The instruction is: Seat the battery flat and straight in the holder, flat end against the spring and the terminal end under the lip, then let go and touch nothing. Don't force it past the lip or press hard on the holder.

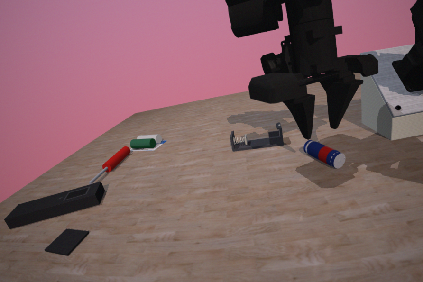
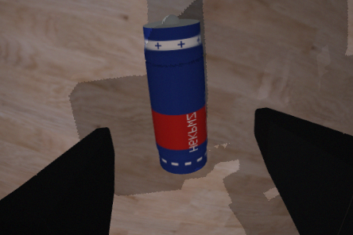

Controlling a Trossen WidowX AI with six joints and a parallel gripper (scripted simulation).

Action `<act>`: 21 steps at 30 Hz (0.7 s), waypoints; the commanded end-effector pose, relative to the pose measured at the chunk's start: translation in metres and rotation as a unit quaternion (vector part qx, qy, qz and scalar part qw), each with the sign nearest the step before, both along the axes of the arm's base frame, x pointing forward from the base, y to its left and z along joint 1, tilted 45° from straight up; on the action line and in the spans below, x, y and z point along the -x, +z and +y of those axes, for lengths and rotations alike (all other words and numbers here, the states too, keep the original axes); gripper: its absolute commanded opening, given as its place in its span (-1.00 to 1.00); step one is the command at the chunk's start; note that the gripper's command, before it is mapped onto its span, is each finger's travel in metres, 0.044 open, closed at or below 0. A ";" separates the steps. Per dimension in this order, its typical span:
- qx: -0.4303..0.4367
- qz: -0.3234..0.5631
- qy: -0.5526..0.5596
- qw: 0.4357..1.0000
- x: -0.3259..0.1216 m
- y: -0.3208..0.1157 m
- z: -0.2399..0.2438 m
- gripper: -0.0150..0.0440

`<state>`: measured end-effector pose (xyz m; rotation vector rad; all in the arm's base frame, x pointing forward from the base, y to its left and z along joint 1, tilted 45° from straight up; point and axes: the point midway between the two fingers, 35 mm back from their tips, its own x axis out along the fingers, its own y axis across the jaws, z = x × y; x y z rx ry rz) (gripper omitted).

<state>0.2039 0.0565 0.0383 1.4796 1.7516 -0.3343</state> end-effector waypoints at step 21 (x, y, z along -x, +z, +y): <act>-0.003 0.002 -0.001 1.000 0.001 -0.026 0.028 0.32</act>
